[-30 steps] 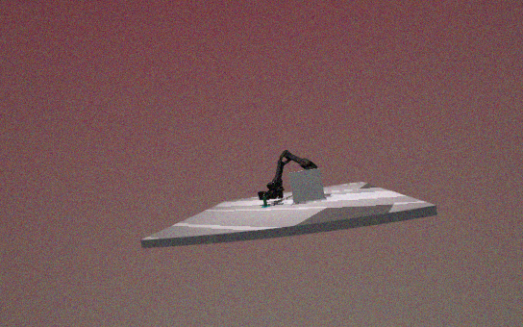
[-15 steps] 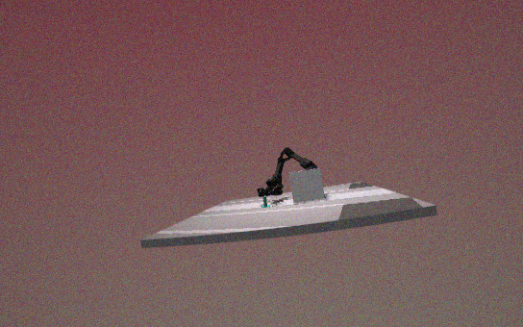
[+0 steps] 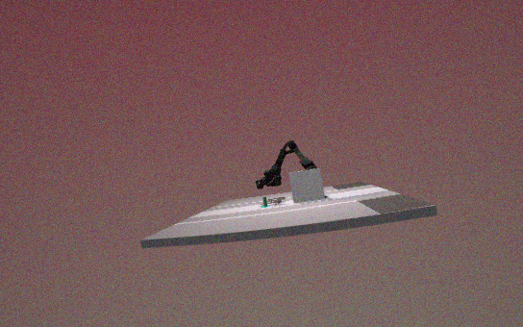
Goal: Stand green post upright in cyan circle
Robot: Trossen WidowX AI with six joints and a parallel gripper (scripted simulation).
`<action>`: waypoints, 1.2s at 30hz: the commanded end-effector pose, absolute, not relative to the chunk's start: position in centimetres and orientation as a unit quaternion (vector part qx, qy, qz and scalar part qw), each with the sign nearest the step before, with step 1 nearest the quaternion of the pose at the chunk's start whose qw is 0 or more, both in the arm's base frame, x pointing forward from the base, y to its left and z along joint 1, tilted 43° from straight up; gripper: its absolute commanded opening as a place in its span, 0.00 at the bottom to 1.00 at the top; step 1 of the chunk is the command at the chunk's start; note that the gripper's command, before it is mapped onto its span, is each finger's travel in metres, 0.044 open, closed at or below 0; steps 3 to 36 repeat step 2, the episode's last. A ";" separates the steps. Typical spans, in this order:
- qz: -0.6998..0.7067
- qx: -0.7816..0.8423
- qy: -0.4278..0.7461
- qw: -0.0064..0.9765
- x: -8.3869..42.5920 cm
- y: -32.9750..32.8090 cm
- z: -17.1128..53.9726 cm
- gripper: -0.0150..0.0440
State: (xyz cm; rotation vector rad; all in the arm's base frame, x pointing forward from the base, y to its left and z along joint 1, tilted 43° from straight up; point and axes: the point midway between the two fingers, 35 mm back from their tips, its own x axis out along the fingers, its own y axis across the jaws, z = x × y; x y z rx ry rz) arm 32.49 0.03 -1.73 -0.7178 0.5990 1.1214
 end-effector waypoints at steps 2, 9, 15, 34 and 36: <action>0.507 -0.322 0.406 0.689 32.4 1.5 -3.4 0.93; 0.507 -0.322 0.406 0.689 32.4 1.5 -3.4 0.93; 0.507 -0.322 0.406 0.689 32.4 1.5 -3.4 0.93; 0.507 -0.322 0.406 0.689 32.4 1.5 -3.4 0.93; 0.507 -0.322 0.406 0.689 32.4 1.5 -3.4 0.93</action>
